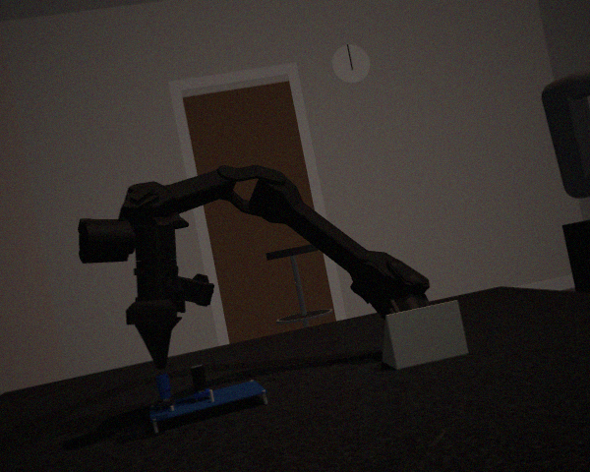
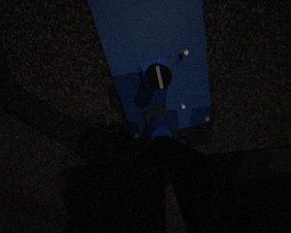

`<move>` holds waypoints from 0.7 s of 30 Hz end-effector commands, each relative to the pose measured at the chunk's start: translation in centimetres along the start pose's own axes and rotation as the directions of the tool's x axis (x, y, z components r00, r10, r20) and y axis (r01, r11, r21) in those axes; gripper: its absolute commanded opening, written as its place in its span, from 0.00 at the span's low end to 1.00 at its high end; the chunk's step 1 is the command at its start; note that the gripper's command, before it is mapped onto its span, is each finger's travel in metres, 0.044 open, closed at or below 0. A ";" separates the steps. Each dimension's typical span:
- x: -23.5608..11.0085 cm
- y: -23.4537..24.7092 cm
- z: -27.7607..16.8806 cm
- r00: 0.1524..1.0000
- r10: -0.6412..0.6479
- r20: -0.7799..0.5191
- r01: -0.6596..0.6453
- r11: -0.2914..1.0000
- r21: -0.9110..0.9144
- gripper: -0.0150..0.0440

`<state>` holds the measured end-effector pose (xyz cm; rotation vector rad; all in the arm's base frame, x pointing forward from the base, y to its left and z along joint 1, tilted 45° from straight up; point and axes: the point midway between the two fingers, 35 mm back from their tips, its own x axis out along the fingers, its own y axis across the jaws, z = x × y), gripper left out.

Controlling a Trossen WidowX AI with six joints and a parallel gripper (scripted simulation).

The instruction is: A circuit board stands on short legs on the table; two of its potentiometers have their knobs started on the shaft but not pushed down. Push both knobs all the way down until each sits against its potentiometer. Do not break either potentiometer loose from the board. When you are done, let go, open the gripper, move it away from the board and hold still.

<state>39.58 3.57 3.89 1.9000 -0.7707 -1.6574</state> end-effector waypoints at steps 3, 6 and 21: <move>0.0 0.0 0.0 1.000 0.000 0.000 0.000 1.000 0.000 0.39; 0.0 0.0 0.0 1.000 0.000 0.000 0.000 1.000 0.000 0.52; -5.4 -0.1 15.6 1.000 -0.016 0.004 0.016 1.000 -0.006 1.00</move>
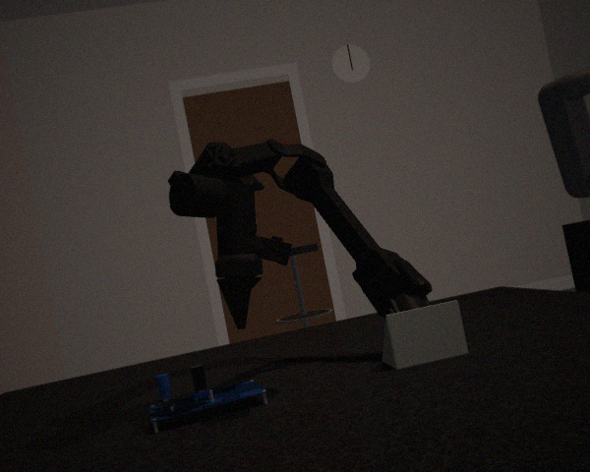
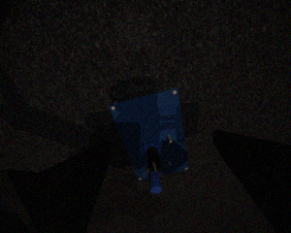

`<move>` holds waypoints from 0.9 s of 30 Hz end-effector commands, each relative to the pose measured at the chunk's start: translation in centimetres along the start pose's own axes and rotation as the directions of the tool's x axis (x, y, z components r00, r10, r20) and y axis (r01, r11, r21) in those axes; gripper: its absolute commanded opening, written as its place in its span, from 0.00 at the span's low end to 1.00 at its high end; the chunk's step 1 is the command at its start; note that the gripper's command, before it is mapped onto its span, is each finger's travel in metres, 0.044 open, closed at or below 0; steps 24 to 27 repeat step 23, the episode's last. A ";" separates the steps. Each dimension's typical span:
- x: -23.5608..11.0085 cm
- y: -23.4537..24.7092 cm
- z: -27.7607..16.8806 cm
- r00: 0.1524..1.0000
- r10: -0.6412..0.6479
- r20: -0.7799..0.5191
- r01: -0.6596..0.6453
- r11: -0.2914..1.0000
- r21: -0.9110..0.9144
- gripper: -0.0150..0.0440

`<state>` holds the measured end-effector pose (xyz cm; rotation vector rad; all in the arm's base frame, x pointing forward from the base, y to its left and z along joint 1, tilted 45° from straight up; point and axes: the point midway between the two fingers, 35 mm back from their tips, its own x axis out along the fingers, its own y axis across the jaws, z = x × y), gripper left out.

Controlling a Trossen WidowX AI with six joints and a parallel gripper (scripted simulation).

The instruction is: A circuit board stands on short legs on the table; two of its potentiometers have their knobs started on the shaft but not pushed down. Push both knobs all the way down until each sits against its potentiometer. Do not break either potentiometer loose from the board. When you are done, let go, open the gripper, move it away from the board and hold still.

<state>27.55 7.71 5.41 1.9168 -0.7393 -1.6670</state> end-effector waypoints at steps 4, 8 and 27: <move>-0.4 1.4 7.3 1.000 0.019 0.010 -0.019 1.000 0.003 1.00; -0.4 1.4 7.3 1.000 0.019 0.010 -0.019 1.000 0.003 1.00; -0.4 1.4 7.3 1.000 0.019 0.010 -0.019 1.000 0.003 1.00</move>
